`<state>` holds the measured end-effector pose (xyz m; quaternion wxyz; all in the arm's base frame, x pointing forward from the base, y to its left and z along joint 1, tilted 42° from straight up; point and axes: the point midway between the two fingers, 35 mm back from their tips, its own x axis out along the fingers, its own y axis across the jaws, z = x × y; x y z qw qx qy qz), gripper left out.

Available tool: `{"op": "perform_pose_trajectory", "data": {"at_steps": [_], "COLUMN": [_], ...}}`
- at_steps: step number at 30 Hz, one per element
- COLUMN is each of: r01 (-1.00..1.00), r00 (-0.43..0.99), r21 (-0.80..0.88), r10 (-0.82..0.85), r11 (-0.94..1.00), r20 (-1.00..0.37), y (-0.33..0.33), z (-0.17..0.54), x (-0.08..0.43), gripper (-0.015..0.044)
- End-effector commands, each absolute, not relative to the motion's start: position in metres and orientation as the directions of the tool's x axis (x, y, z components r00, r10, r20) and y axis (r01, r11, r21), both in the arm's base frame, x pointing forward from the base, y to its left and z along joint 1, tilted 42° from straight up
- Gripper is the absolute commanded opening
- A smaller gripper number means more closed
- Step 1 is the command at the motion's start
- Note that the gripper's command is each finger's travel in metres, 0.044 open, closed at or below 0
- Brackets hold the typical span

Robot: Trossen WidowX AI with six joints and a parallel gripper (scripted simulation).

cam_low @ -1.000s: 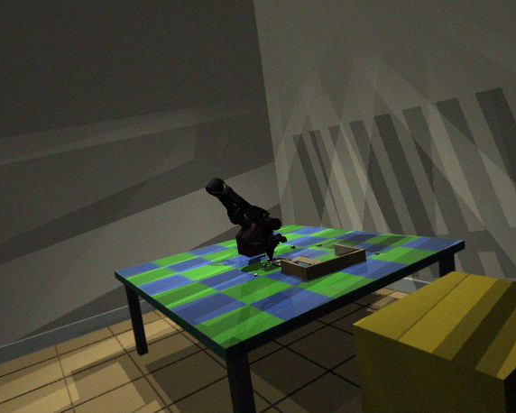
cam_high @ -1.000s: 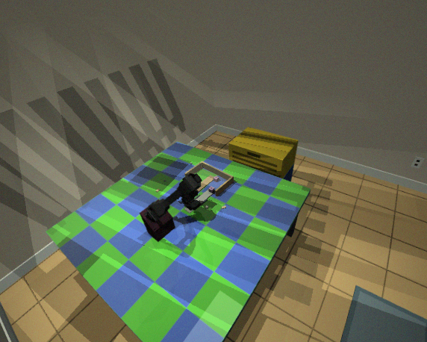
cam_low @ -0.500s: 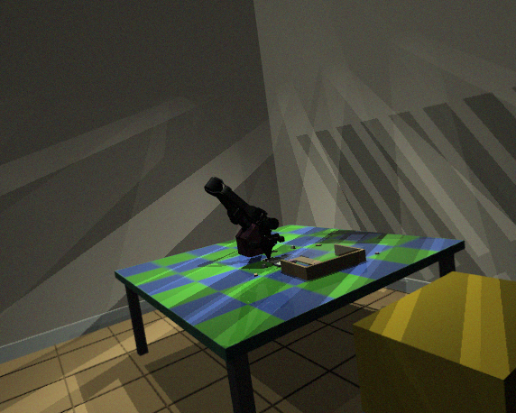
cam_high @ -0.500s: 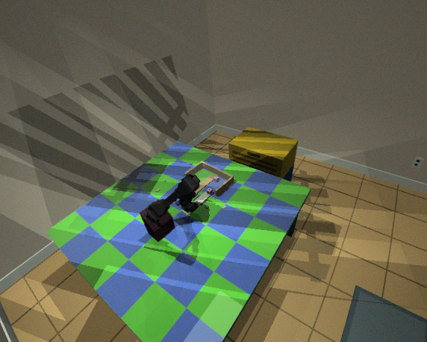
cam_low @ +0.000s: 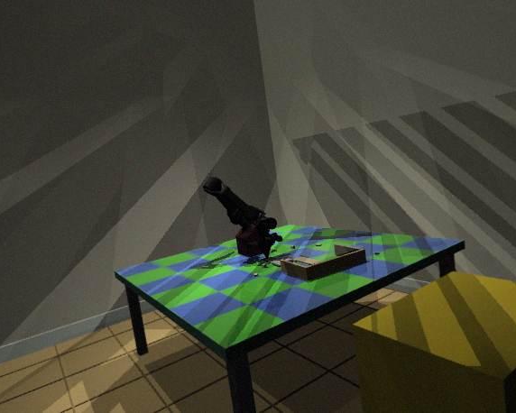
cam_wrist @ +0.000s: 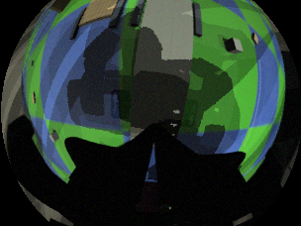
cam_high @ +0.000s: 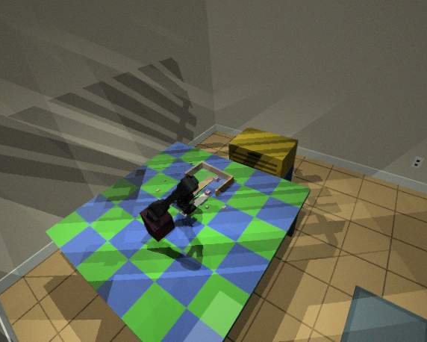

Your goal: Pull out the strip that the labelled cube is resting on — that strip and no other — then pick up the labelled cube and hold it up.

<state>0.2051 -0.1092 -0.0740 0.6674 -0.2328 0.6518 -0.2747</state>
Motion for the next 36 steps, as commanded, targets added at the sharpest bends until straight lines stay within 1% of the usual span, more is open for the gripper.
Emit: {"op": "perform_pose_trajectory", "data": {"at_steps": [1,7,36], "r01": [0.058,0.058,0.058], "r00": [-0.035,-0.036,-0.036], "r21": [-0.668,-0.668,-0.668], "r10": [-0.668,-0.668,-0.668], "r11": [0.741,0.741,0.741], "r20": [-0.744,-0.744,-0.744], "y": [-0.1112,-0.1107,-0.1107], "z": [-0.0768,-0.0769,-0.0769], "x": [0.1881,0.1818,0.1817], "gripper": [0.0000,0.0000,0.0000]}}
